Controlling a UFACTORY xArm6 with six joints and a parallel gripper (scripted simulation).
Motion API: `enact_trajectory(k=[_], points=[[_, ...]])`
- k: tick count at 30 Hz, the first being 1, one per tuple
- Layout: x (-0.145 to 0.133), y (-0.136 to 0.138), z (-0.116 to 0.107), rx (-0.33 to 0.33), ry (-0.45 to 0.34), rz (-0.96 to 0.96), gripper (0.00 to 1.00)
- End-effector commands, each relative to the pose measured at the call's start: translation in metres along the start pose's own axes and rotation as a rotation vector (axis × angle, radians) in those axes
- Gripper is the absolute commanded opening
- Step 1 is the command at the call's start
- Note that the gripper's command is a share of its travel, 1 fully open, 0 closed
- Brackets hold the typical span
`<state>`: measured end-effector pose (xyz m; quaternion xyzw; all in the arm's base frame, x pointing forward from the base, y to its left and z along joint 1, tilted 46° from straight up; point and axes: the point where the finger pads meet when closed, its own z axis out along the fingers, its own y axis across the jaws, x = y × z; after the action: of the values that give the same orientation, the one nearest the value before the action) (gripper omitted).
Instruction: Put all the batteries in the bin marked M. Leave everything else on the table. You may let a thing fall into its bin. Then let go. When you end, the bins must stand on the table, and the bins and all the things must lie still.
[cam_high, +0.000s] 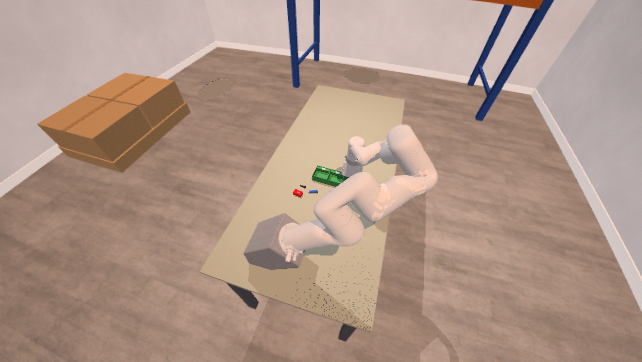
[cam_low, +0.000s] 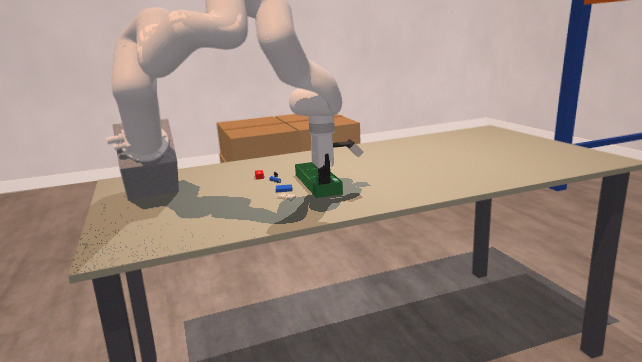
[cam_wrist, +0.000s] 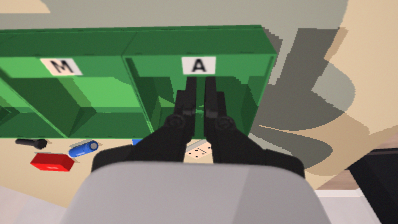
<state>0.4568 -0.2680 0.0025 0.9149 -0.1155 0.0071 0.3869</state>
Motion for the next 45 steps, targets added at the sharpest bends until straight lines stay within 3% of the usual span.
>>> enact_trajectory(k=[1,27,45], points=[[0.001,0.0,-0.001,0.0,0.003,0.001,0.07],[0.001,0.0,-0.001,0.0,0.003,0.001,0.07],[0.001,0.0,-0.023,0.001,0.003,0.001,0.07]])
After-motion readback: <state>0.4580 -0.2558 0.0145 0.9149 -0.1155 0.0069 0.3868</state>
